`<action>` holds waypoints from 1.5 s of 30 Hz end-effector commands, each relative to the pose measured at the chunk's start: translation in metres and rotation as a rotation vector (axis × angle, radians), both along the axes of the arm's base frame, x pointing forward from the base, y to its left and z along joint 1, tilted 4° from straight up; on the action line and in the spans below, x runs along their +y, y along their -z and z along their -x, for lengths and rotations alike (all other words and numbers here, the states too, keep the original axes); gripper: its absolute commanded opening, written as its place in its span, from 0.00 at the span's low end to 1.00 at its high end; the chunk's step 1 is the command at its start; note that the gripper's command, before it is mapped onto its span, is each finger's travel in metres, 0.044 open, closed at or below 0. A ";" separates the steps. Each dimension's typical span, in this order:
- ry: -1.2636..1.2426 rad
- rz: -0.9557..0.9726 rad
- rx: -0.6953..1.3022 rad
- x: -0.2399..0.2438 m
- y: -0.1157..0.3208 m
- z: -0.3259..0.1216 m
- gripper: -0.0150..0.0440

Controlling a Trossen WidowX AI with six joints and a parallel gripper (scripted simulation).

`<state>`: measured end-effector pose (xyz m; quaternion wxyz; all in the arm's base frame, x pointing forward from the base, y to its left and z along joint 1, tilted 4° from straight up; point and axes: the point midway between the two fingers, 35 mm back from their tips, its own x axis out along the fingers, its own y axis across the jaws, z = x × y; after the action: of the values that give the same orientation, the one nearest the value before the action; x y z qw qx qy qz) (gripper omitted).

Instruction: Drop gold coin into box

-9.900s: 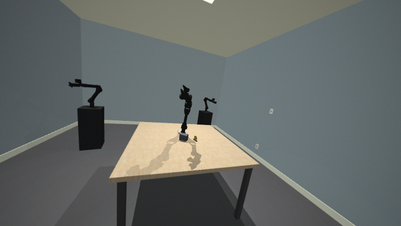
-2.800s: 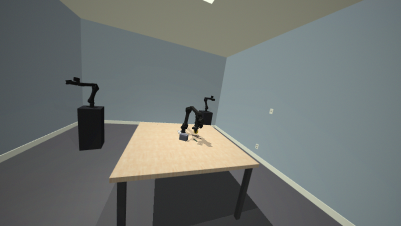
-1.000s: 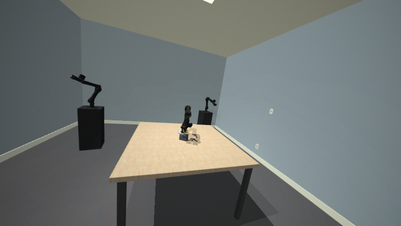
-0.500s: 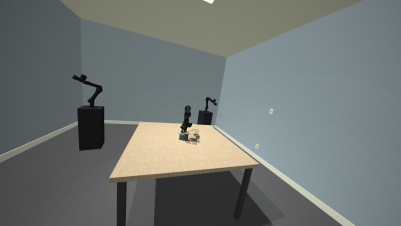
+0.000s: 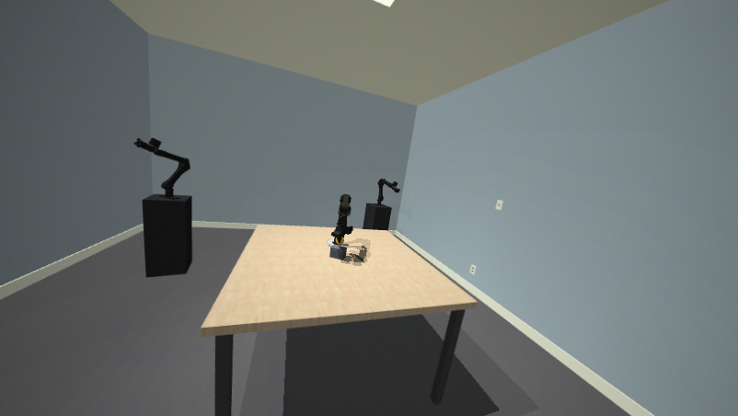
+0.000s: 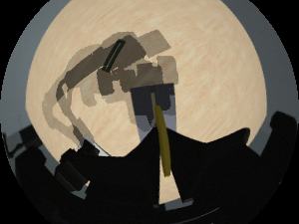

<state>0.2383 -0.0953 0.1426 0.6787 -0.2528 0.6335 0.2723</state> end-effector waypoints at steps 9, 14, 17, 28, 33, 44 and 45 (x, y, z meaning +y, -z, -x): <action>0.002 0.001 0.000 0.000 0.003 0.000 0.25; 0.003 0.000 0.000 0.000 0.005 0.001 0.25; 0.002 0.000 0.000 0.000 0.007 0.001 0.25; 0.002 0.000 0.000 0.001 0.012 0.000 0.25; 0.003 0.000 0.000 0.001 0.014 0.000 0.25; 0.003 0.000 0.000 0.001 0.018 0.000 0.25; 0.003 0.000 0.000 0.001 0.019 0.000 0.25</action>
<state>0.2390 -0.0948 0.1266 0.6797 -0.2540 0.6324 0.2712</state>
